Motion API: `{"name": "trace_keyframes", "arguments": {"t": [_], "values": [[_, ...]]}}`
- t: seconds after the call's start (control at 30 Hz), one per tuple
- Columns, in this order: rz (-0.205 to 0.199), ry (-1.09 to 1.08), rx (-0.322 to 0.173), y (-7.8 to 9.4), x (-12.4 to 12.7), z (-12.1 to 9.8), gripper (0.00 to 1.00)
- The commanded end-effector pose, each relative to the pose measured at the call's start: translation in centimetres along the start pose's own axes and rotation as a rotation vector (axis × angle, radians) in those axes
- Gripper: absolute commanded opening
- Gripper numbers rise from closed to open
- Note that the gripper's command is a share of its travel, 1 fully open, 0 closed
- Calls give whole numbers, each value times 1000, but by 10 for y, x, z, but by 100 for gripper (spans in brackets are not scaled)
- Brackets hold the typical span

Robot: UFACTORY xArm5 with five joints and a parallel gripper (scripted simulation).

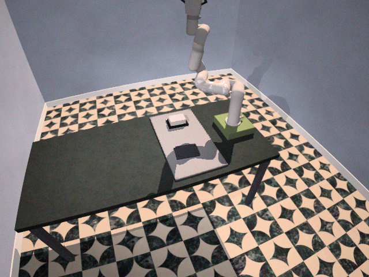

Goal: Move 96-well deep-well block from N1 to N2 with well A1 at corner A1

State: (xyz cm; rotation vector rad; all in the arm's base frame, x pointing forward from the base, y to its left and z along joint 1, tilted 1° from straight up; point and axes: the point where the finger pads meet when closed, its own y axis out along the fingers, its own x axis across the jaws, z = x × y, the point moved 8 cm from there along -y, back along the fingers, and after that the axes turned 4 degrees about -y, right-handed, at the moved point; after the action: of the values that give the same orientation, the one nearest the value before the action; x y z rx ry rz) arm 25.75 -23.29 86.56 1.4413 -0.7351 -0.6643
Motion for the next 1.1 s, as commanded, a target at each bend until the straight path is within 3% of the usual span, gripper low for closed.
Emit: {"name": "trace_keyframes", "arguments": {"t": [0.0,0.53,0.63,0.67,0.97,1.03,1.07], "values": [[2,0,0,1,-1,0,100],[2,0,0,1,-1,0,100],[98,-22,13,6,-5,10,100],[114,-26,14,7,-8,13,100],[115,-26,6,21,-42,33,100],[179,-40,7,24,-46,42,100],[179,-40,7,24,-46,42,100]]}}
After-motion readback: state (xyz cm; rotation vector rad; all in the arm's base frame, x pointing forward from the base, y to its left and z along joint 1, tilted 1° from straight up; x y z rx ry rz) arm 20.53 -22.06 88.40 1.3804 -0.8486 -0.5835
